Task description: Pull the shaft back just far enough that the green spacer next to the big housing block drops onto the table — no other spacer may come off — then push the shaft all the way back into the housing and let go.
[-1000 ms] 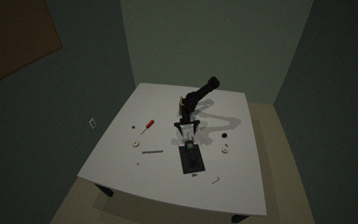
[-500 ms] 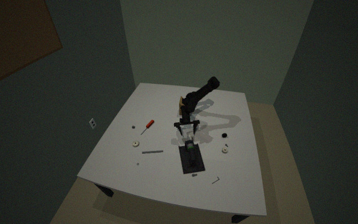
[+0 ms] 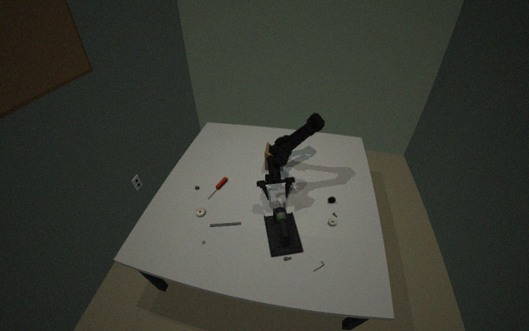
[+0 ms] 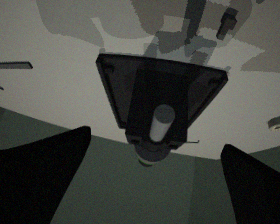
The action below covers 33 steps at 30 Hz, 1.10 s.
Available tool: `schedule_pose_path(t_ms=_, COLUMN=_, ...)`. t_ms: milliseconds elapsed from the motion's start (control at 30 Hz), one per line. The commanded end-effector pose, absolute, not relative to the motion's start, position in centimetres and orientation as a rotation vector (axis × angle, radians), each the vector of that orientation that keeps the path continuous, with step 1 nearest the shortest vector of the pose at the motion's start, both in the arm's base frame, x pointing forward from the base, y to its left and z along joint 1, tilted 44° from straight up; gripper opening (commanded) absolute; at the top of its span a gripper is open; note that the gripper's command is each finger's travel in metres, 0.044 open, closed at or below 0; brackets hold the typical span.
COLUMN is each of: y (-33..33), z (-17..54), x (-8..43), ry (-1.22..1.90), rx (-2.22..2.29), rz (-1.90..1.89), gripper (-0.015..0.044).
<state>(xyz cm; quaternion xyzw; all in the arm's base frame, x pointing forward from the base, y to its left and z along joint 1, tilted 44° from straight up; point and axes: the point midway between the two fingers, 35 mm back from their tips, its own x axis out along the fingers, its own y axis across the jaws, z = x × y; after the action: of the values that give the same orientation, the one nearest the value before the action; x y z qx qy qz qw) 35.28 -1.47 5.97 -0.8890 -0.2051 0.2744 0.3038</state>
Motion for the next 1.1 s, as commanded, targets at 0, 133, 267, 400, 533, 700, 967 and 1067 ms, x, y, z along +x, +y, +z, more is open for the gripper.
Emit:
schedule_pose_path(t_ms=0, y=-1.3, z=5.9, x=34.9, ry=-0.552, rx=-2.355, rz=0.728, gripper=0.0440)
schedule_pose_path(t_ms=133, y=-1.3, z=5.9, x=34.9, ry=-0.552, rx=-2.355, rz=0.728, gripper=0.0440)
schedule_pose_path(t_ms=267, y=-1.3, z=5.9, x=34.9, ry=-0.552, rx=-2.355, rz=0.728, gripper=0.0440)
schedule_pose_path(t_ms=400, y=-1.3, z=5.9, x=34.9, ry=-0.552, rx=-2.355, rz=0.728, gripper=0.0440)
schedule_pose_path(t_ms=533, y=-1.3, z=5.9, x=34.9, ry=-0.552, rx=-2.355, rz=0.728, gripper=0.0440)
schedule_pose_path(t_ms=700, y=-1.2, z=5.8, x=35.1, ry=-0.552, rx=-2.355, rz=0.728, gripper=0.0440)
schedule_pose_path(t_ms=967, y=-0.6, z=5.4, x=36.1, ry=-0.552, rx=-2.355, rz=0.729, gripper=0.0440)
schedule_pose_path(t_ms=1067, y=-0.3, z=5.3, x=36.5, ry=-0.552, rx=-2.355, rz=0.729, gripper=0.0440)
